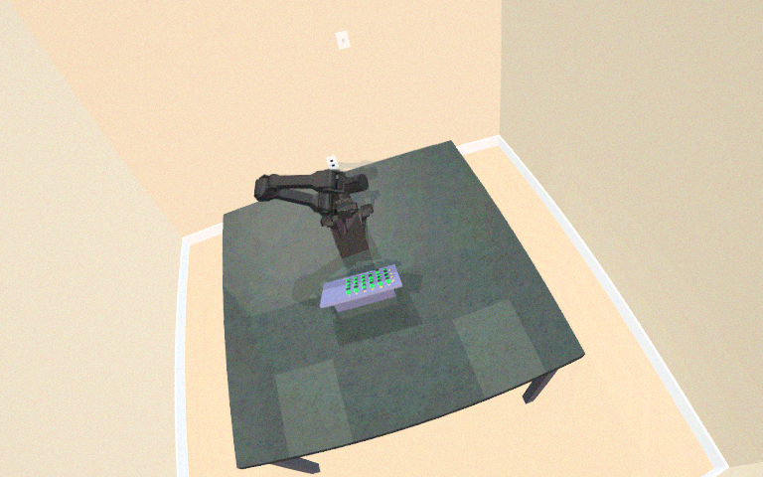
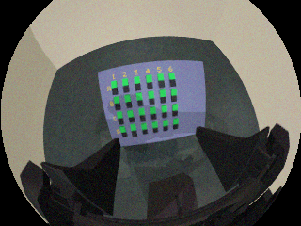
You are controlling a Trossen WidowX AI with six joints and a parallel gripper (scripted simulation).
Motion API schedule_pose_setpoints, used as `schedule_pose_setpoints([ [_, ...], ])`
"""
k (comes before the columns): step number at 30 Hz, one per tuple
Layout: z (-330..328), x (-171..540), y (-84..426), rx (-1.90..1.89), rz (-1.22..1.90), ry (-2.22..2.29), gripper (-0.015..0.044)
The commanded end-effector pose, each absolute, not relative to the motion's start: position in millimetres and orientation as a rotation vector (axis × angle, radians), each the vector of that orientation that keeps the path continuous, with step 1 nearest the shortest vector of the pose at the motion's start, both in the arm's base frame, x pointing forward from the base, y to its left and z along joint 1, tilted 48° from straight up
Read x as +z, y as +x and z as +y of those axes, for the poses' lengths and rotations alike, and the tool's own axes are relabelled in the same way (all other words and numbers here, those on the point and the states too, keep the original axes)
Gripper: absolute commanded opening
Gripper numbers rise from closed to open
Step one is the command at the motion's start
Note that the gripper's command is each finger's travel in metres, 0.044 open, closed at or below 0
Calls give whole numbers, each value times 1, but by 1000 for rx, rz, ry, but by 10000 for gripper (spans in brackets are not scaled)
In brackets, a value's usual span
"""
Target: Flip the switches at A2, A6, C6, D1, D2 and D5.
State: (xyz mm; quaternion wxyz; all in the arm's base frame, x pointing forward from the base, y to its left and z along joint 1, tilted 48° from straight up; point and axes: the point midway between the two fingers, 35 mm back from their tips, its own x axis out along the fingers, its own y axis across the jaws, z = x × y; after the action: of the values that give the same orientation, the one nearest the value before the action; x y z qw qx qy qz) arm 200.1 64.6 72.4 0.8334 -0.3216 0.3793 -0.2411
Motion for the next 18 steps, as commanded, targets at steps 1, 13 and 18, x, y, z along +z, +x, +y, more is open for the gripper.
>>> schedule_pose_setpoints([
  [1, 65, 71, 202, -510, 806, -681, 374],
  [13, 45, 11, 301, -508, 825, -694, 59],
  [18, 45, 11, 301, -508, 825, -694, 0],
])
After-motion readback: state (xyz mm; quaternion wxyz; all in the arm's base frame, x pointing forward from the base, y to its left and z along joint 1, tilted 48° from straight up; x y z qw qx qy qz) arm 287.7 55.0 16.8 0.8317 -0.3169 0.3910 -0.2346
